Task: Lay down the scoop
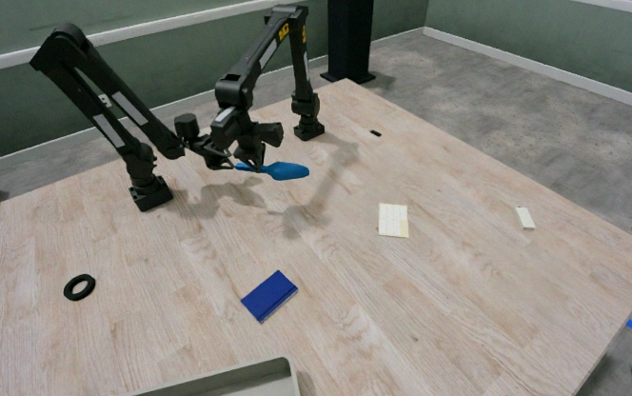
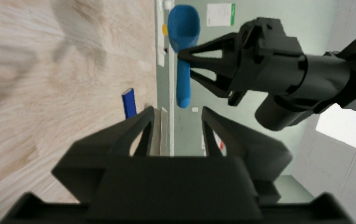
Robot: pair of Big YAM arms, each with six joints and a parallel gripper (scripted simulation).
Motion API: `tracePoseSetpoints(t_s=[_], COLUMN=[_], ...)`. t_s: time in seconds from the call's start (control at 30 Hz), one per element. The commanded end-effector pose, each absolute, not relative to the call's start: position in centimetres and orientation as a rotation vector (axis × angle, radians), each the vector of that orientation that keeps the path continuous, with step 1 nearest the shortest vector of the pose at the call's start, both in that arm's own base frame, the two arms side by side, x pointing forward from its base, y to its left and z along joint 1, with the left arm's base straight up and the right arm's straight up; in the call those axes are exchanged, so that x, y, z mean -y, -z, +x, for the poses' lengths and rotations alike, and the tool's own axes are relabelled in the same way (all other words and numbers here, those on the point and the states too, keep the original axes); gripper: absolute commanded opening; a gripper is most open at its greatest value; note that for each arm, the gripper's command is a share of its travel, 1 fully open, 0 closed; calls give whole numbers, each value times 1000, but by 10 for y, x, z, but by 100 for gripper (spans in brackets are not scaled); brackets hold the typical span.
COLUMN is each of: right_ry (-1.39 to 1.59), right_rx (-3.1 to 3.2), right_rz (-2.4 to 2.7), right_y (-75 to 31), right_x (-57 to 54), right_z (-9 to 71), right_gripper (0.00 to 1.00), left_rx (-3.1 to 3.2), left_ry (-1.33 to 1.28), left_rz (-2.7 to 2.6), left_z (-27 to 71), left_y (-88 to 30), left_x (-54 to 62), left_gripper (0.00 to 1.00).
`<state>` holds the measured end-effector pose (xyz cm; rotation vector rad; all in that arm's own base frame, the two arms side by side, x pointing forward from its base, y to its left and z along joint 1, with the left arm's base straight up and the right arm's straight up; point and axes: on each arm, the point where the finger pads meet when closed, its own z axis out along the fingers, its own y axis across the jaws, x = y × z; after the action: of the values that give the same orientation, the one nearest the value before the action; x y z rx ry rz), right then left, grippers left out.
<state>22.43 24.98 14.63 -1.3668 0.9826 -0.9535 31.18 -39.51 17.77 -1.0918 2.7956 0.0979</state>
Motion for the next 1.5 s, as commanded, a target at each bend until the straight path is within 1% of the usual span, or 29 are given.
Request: tracePoseSetpoints(t_s=[0.0, 0.27, 0.33, 0.4, 0.53, 0.6, 0.9, 0.97, 1.03, 1.1, 1.17, 1.2, 1.27, 1.47], right_ry=[956, 968, 971, 971, 966, 968, 960, 960, 960, 960, 955, 955, 960, 958], right_rx=[-1004, -995, -995, -995, -994, -995, -989, -989, -989, -989, -995, -995, -989, -990], right_rz=[-1323, -1339, -1348, -1348, -1330, -1334, -1337, -1337, -1337, -1337, -1335, -1335, -1337, -1334], right_y=[-161, -157, -157, -157, -159, -161, -161, -161, -161, -161, -158, -158, -161, -161], right_x=[-257, -272, -273, -273, -275, -274, -277, -277, -277, -277, -272, -272, -277, -277], right_z=[240, 277, 283, 283, 288, 290, 287, 287, 287, 287, 285, 285, 287, 287], right_gripper=[49, 49, 45, 45, 37, 36, 17, 17, 12, 12, 12, 12, 12, 12], left_rx=[-2780, -2780, -2780, -2780, -2780, -2780, -2780, -2780, -2780, -2780, -2780, -2780, -2769, -2773], left_ry=[-53, -53, -53, -53, -53, -53, -53, -53, -53, -53, -53, -53, -11, 4], left_rz=[-1113, -1113, -1113, -1113, -1113, -1113, -1113, -1113, -1113, -1113, -1113, -1113, -1127, -1115], left_z=[316, 316, 316, 316, 316, 316, 316, 316, 316, 316, 316, 316, 318, 309], left_y=[-191, -191, -191, -191, -191, -191, -191, -191, -191, -191, -191, -191, -209, -247], left_x=[401, 401, 401, 401, 401, 401, 401, 401, 401, 401, 401, 401, 406, 410], left_gripper=[13, 13, 13, 13, 13, 13, 13, 13, 13, 13, 35, 40, 40, 40])
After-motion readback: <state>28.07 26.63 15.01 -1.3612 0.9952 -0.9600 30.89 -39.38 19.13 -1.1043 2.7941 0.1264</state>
